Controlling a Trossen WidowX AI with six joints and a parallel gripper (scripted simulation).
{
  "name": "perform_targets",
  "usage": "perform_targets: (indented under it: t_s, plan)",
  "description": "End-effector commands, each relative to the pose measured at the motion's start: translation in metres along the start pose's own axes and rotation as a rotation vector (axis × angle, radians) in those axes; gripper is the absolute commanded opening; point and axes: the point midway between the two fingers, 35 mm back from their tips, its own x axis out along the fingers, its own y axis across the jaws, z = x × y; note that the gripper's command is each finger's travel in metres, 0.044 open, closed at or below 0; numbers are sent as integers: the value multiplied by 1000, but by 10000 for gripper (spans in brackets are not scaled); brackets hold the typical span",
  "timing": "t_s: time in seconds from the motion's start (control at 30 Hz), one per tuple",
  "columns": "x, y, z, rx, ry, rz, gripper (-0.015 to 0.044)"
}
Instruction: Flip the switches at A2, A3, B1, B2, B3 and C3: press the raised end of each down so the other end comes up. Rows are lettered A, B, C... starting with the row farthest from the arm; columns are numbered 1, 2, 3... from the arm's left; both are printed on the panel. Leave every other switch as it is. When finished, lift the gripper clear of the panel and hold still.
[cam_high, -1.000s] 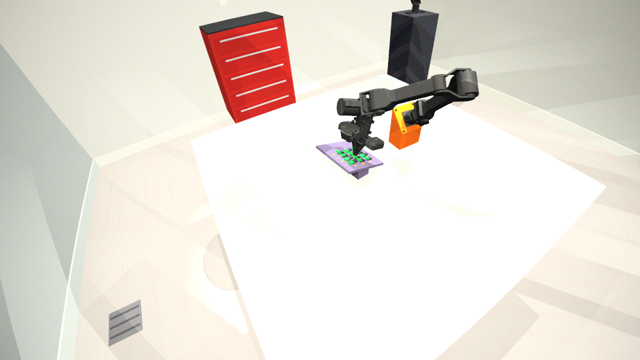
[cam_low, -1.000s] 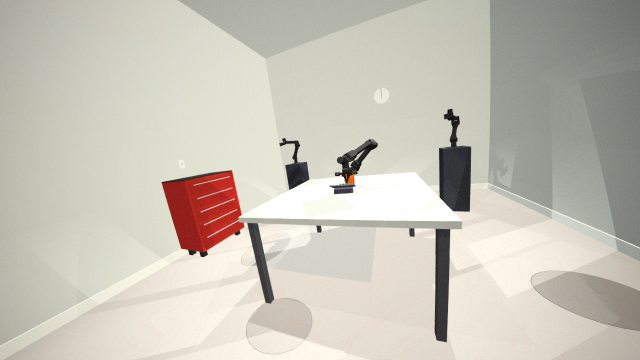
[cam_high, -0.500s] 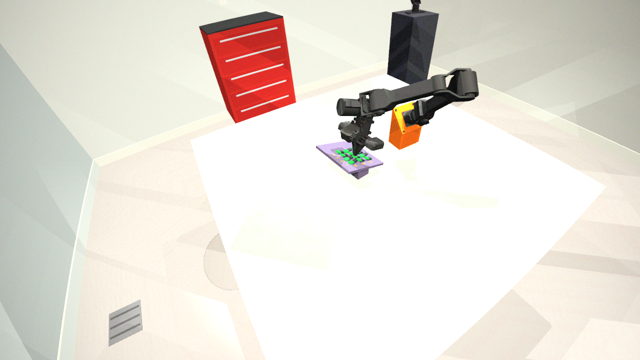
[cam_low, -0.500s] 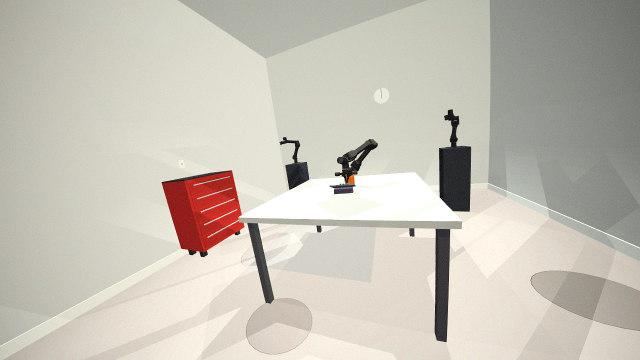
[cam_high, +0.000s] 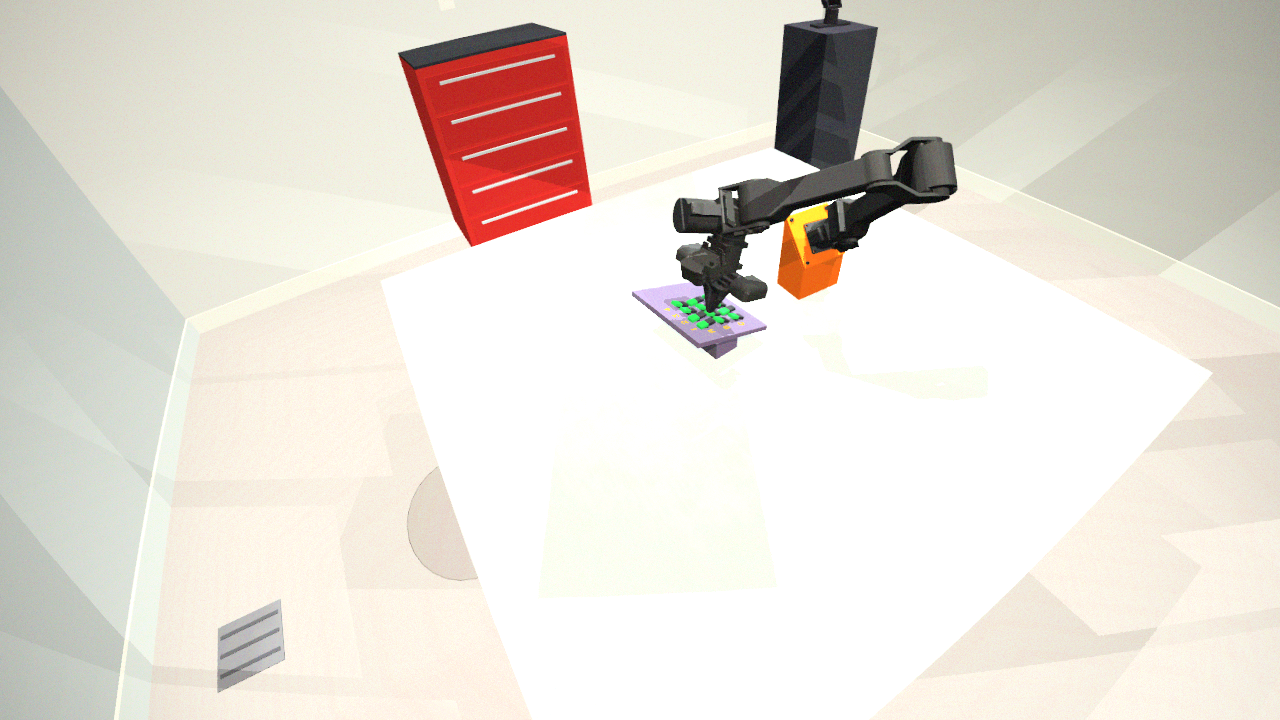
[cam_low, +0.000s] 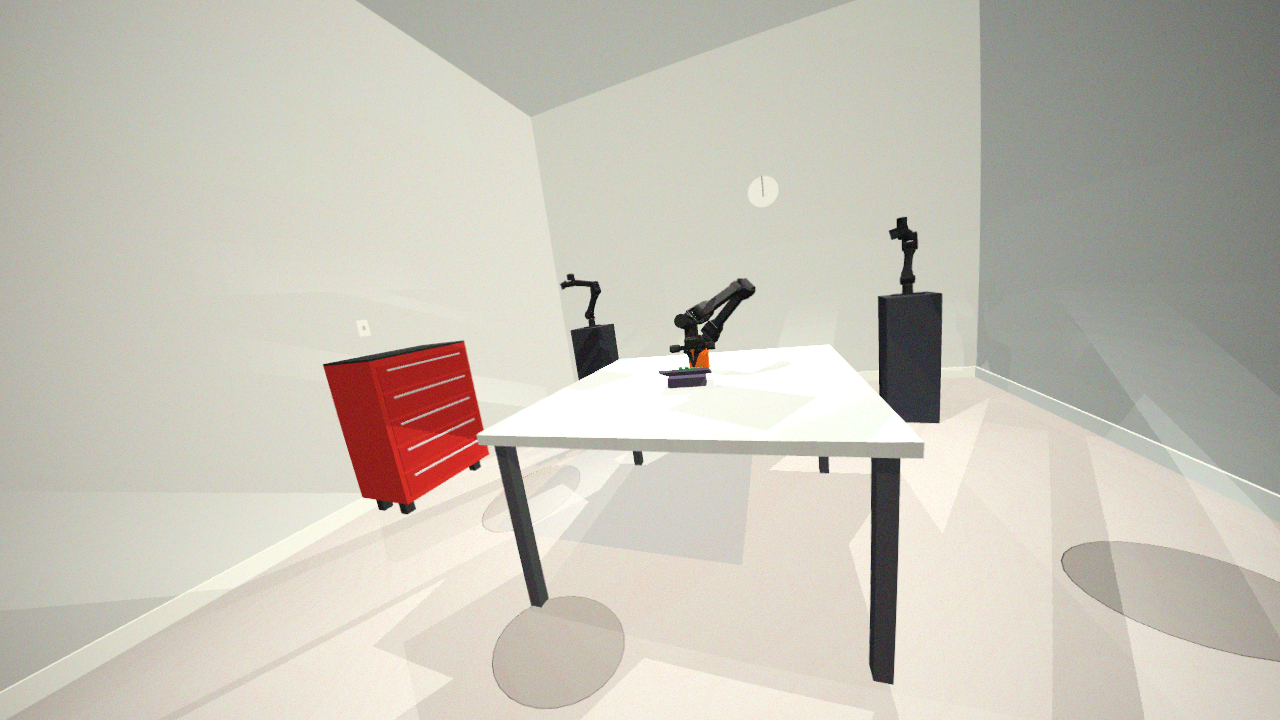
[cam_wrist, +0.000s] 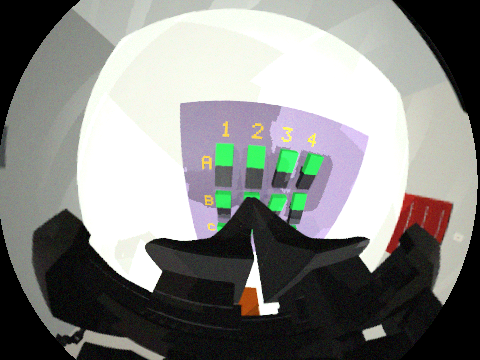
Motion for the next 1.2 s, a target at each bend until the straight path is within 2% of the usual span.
perform_targets:
  t_s: [0.0, 0.63, 0.7, 0.87, 1.07, 1.17]
  plan:
    - [1, -1, -1, 6, 2, -3, 0]
    - [4, -1, -1, 6, 2, -3, 0]
    - [-5, -1, 0, 1, -2, -3, 0]
    - [-60, -1, -3, 7, -22, -6, 0]
    - [-62, -3, -3, 7, -23, -6, 0]
    - [-62, -24, -3, 6, -23, -7, 0]
